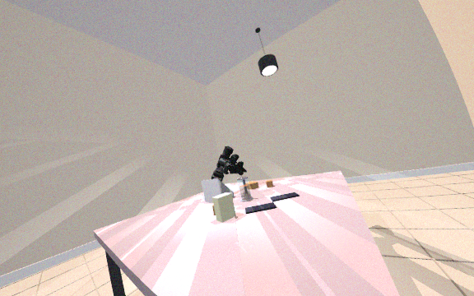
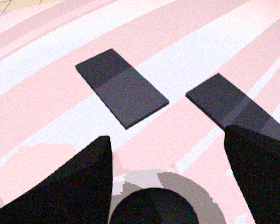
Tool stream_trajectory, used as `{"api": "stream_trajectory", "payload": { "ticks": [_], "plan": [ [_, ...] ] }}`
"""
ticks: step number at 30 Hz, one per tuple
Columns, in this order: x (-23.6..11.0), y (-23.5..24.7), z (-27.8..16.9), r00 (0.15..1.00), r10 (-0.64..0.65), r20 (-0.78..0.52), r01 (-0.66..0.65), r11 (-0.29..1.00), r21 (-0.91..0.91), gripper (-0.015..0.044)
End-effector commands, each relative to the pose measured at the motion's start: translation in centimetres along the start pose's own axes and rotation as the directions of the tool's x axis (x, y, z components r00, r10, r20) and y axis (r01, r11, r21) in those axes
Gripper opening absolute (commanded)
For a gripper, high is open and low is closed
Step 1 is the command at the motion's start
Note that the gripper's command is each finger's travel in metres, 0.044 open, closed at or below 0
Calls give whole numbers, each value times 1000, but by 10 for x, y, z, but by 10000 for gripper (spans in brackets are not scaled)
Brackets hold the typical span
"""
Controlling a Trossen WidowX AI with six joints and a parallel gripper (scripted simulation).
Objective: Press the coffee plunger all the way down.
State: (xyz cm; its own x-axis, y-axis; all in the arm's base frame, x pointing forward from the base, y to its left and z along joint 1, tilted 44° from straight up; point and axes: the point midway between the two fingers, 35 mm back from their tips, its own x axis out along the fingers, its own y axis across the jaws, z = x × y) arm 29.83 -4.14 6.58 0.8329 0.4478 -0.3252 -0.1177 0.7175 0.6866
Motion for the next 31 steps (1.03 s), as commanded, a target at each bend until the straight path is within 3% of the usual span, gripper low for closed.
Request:
{"api": "stream_trajectory", "payload": {
  "ticks": [1,6,16,25,31],
  "plan": [
    [0,-2,0,1000,-11,3,11,1000,0,312],
    [0,-2,0,1000,-11,3,11,1000,0,440],
    [-9,-7,21,998,-46,35,47,999,-16,440],
    [-61,9,55,1000,-23,-11,24,1000,13,440],
    [-63,10,55,1000,-22,-11,23,1000,15,440]
  ]
}}
